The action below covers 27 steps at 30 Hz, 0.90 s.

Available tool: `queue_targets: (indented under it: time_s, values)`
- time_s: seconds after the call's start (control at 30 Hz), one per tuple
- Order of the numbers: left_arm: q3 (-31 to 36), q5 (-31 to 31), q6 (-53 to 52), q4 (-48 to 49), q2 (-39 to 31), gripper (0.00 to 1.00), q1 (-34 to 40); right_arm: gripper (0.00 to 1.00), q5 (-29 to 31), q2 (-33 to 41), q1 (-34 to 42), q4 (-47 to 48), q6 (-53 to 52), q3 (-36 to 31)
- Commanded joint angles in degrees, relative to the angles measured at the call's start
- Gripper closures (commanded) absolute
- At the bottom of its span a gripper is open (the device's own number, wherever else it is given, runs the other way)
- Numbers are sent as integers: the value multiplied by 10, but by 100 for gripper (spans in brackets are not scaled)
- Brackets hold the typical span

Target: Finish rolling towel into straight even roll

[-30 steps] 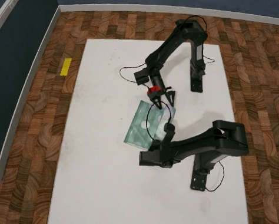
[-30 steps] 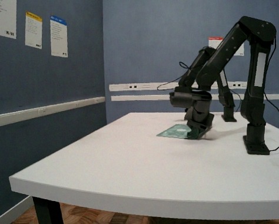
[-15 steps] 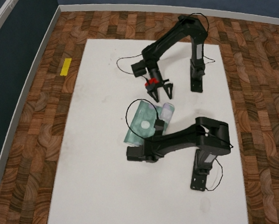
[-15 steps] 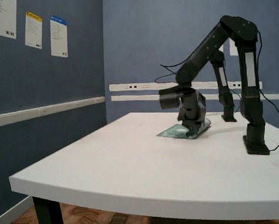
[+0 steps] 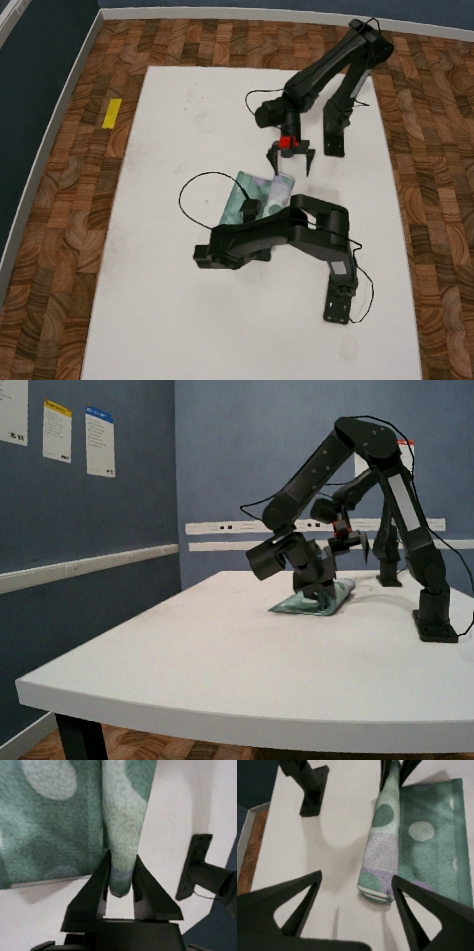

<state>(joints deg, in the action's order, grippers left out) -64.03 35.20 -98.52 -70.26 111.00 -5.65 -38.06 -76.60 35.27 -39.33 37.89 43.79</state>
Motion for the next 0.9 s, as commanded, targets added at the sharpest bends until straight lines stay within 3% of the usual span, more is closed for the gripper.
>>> queue_targets:
  time_s: [0.0, 0.07, 0.1, 0.3, 0.47, 0.63, 0.87]
  values:
    - [-40, -25, 22, -81, 40, 70, 9, 7, 106, 61, 50, 106, -64, -40]
    - [-40, -25, 22, -81, 40, 70, 9, 7, 106, 61, 50, 106, -64, -40]
    - [-52, -27, 23, -96, 55, 70, 10, 6, 162, 94, 85, 138, -88, -66]
    - [-98, -34, 37, -152, 107, 70, 14, 4, 328, 151, 204, 210, -125, -120]
    - [-114, -36, 40, -172, 126, 70, 16, 2, 417, 158, 264, 240, -141, -141]
    - [-112, -36, 40, -167, 131, 70, 16, 2, 415, 156, 253, 245, -124, -143]
    - [-107, -36, 40, -151, 142, 70, 16, 2, 357, 155, 195, 246, -57, -141]
